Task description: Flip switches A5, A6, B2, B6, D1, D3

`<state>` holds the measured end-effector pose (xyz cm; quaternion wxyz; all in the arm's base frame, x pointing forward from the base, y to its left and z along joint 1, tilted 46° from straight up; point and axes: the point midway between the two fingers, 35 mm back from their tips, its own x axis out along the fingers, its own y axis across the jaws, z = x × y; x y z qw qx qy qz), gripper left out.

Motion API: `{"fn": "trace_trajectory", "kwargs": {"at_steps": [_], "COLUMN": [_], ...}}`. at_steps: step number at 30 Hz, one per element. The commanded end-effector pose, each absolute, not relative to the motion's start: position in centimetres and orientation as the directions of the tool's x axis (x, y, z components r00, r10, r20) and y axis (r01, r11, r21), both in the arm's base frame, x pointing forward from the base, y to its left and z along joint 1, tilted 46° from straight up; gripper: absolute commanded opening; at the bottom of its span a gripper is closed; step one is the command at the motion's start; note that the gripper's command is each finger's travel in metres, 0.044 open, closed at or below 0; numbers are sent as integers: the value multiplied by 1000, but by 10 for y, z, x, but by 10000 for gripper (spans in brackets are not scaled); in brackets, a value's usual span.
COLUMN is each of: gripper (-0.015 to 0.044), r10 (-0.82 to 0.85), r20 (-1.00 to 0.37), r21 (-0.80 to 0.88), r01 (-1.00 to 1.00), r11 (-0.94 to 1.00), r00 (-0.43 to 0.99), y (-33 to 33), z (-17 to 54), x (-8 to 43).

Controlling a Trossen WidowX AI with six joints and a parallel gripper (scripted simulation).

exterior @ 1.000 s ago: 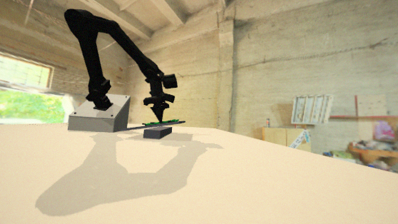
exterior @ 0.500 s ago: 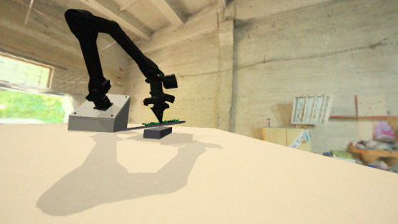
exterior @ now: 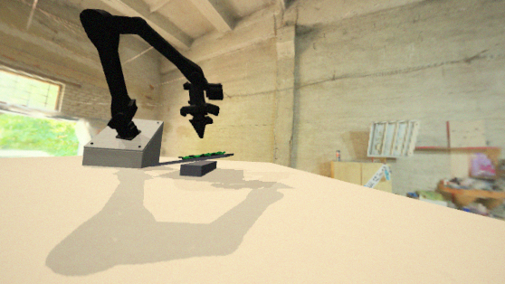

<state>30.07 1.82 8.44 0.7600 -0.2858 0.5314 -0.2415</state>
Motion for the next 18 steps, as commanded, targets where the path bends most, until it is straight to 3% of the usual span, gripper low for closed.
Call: {"fn": "trace_trajectory", "kwargs": {"at_steps": [1, 7, 18], "gripper": [0, 0, 0], "r10": [-662, -670, -676], "r20": [-681, -672, -677], "r21": [-687, -694, -696], "r01": [40, 46, 48], "r11": [726, 718, 717], "r00": [313, 314, 291], "y": [58, 100, 77], "z": [42, -19, -43], "x": [287, 250, 261]}}
